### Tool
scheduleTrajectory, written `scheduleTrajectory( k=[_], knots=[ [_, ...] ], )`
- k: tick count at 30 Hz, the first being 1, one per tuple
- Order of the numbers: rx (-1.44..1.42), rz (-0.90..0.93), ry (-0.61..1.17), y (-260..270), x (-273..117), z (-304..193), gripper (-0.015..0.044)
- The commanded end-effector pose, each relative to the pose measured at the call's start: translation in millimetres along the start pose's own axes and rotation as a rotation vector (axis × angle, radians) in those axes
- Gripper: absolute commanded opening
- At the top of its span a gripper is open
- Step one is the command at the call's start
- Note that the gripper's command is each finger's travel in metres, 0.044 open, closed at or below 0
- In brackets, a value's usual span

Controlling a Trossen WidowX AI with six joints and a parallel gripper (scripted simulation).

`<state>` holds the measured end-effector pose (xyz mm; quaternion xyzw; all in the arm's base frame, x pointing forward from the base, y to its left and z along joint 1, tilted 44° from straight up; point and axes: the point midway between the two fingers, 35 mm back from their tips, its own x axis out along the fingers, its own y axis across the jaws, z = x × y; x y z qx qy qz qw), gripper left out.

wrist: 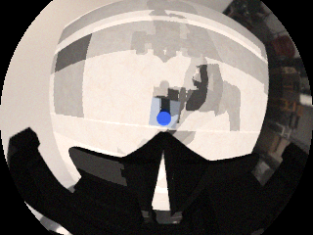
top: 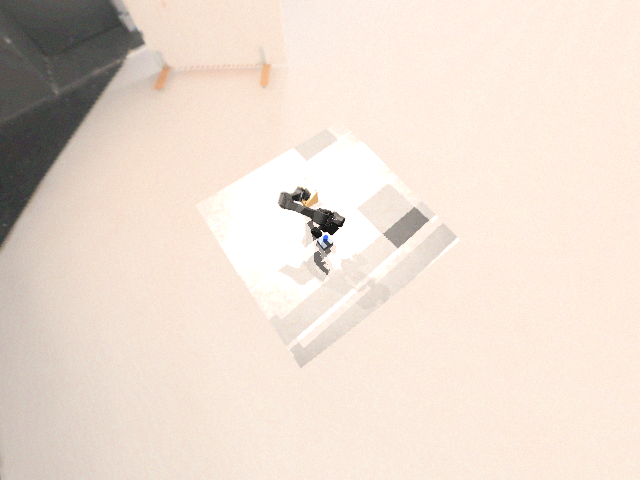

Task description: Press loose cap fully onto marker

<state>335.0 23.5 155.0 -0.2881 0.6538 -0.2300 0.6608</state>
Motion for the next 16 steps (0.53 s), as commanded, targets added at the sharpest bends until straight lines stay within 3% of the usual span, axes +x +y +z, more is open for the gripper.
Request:
scheduleTrajectory(
  k=[1,16],
  knots=[
    [-0.004,0.000,0.013,-1.6,-4.0,-2.0,0.0026],
    [-0.004,0.000,0.013,-1.6,-4.0,-2.0,0.0420]
  ],
)
